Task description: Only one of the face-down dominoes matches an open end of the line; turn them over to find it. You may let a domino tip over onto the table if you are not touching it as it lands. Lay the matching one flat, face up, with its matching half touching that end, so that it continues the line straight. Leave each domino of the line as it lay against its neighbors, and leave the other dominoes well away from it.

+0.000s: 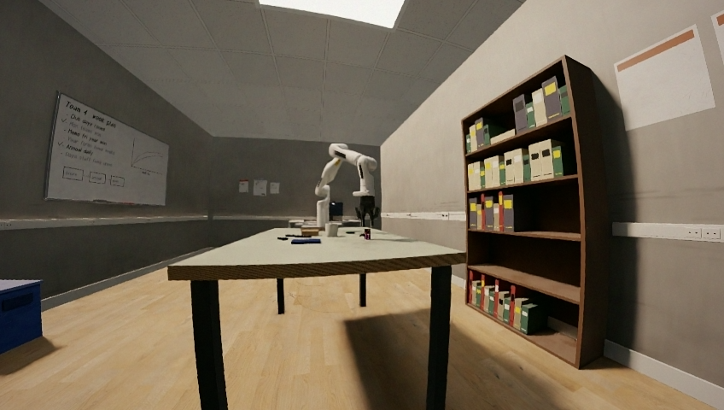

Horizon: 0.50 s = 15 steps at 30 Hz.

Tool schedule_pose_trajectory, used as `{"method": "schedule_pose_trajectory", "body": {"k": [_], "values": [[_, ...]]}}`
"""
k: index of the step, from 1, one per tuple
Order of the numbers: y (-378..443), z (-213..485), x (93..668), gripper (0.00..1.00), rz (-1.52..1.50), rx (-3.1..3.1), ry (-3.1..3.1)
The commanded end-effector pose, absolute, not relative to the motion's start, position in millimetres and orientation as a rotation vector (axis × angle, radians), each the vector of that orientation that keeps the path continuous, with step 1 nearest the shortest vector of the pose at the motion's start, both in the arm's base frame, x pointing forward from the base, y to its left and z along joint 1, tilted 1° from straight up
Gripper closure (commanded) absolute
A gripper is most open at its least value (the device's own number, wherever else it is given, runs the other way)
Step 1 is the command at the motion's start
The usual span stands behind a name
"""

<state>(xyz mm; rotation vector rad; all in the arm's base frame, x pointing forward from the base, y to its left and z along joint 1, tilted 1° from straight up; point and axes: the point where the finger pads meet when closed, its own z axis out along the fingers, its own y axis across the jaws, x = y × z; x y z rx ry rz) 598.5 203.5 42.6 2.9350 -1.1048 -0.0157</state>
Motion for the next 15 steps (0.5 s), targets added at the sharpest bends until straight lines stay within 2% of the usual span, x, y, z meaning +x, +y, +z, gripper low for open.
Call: {"method": "schedule_pose_trajectory", "body": {"k": [1,15], "values": [[203.7,44.0,599.2,0.51,-0.012,2.937,-1.106],[203.7,37.8,599.1,0.51,-0.012,2.937,-1.106]]}}
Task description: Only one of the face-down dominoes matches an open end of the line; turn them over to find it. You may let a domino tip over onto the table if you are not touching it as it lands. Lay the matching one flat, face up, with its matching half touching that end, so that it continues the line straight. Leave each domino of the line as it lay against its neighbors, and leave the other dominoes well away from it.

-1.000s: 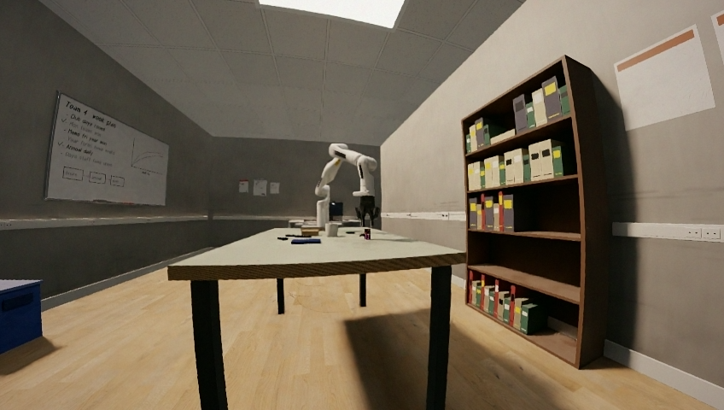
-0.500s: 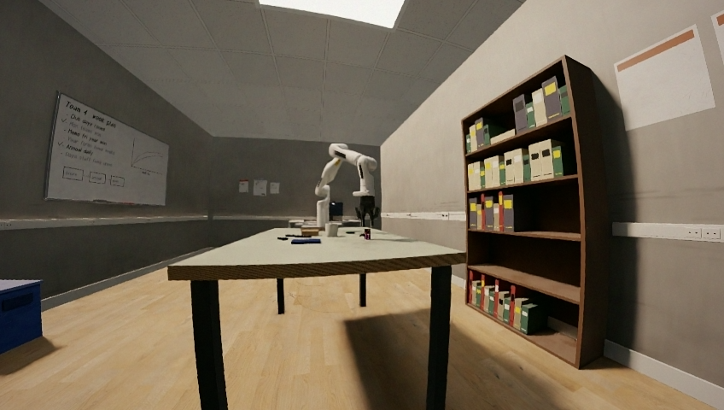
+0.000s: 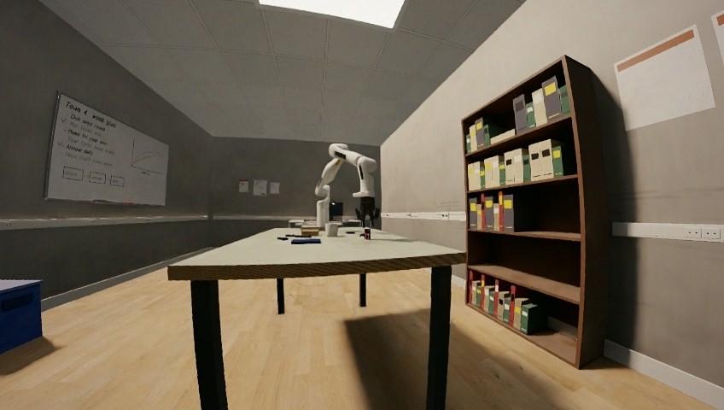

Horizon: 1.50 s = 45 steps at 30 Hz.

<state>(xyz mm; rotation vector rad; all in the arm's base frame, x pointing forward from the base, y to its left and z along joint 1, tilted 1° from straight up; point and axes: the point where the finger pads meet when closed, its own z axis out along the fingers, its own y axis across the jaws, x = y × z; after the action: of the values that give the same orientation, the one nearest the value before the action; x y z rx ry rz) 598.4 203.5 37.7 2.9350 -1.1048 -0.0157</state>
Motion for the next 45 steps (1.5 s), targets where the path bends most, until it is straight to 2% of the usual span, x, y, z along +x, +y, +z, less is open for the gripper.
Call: {"method": "schedule_pose_trajectory", "body": {"k": [1,32,33,45], "values": [[203.7,36.9,599.1,0.51,-0.012,2.937,-1.106],[203.7,29.7,599.1,0.51,-0.012,2.937,-1.105],[203.7,29.7,599.1,0.65,-0.012,2.937,-1.105],[203.7,29.7,599.1,0.65,-0.012,2.937,-1.105]]}}
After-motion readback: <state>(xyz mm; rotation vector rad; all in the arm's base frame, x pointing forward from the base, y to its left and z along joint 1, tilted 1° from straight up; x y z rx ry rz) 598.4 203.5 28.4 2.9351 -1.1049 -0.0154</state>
